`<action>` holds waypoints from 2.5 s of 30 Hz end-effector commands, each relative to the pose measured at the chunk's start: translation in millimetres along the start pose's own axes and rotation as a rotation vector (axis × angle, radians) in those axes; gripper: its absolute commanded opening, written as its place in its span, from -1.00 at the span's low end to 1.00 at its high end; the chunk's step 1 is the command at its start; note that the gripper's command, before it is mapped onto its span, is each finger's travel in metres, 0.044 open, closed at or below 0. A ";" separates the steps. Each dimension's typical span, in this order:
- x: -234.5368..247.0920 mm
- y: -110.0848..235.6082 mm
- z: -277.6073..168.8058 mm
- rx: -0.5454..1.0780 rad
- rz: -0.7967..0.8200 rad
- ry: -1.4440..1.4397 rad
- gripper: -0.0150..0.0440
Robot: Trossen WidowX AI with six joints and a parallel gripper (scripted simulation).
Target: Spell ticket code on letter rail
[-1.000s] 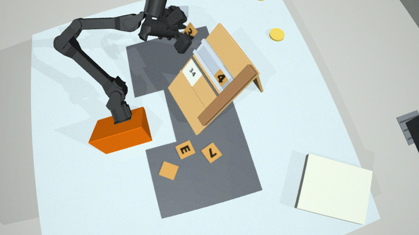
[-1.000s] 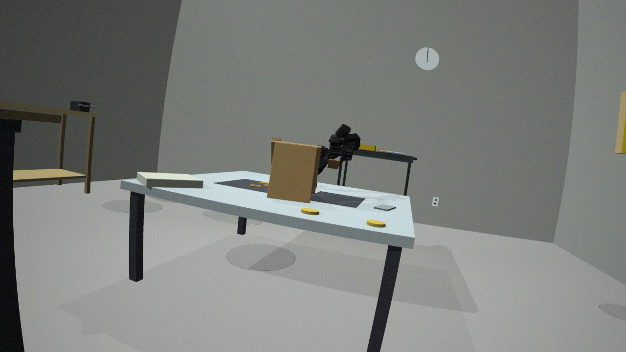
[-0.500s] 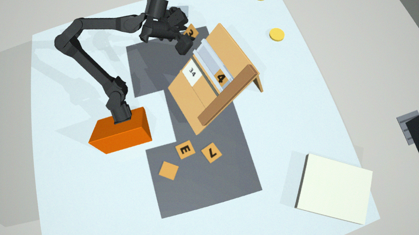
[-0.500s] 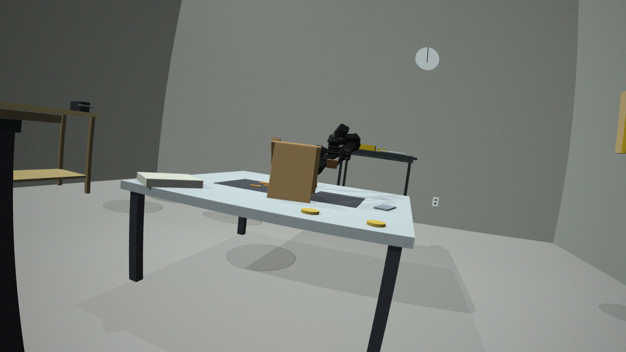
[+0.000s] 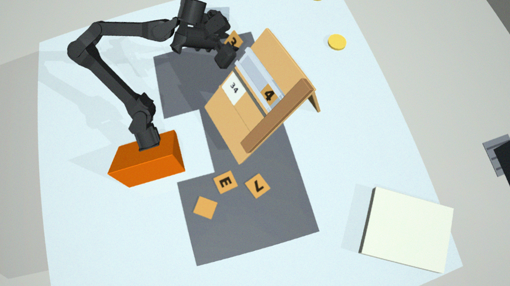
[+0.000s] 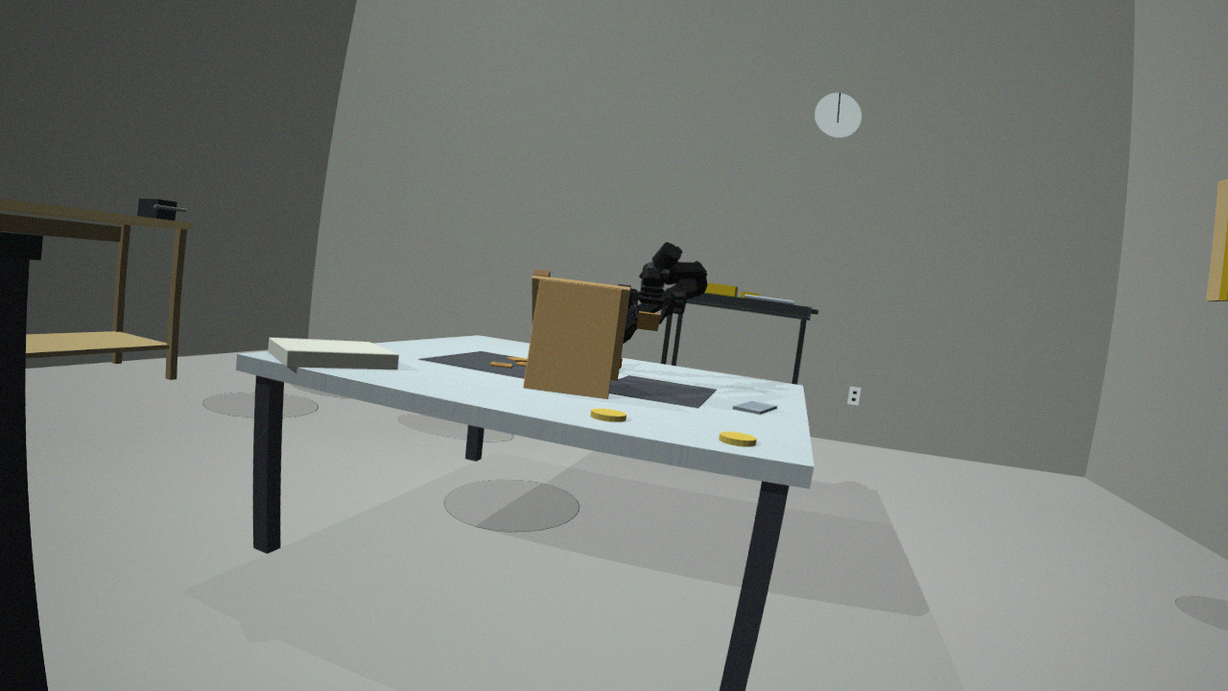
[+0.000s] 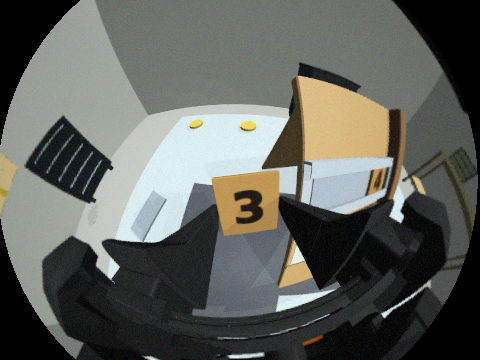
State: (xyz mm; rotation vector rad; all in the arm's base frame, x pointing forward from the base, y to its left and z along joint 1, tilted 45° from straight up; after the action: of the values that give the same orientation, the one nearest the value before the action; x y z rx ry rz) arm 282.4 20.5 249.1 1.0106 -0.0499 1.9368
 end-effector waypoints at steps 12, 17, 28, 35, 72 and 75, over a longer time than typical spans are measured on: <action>-7.7 -0.3 -1.3 0.004 0.004 0.002 -0.49; -10.2 -0.3 -1.4 0.004 0.004 0.002 -0.49; -15.7 -0.3 -1.5 0.004 0.004 0.002 -0.49; -19.2 -0.3 -1.5 0.004 0.004 0.002 -0.49; -37.8 -0.3 -1.8 0.004 0.004 0.003 -0.49; -39.3 -0.3 -1.8 0.004 0.003 0.003 -0.49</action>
State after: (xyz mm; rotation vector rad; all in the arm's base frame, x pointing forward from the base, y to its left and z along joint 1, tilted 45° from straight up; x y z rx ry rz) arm 291.0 -5.9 223.2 1.0110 -0.0474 1.9357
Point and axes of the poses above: the point midway between the two fingers, 35 mm back from their tips, its own y axis back along the fingers, its own x axis across the jaws, z = x × y, the point moved 4 cm from there along y, back along the fingers, and after that the axes turned 2 degrees about y, right-handed, at the moved point
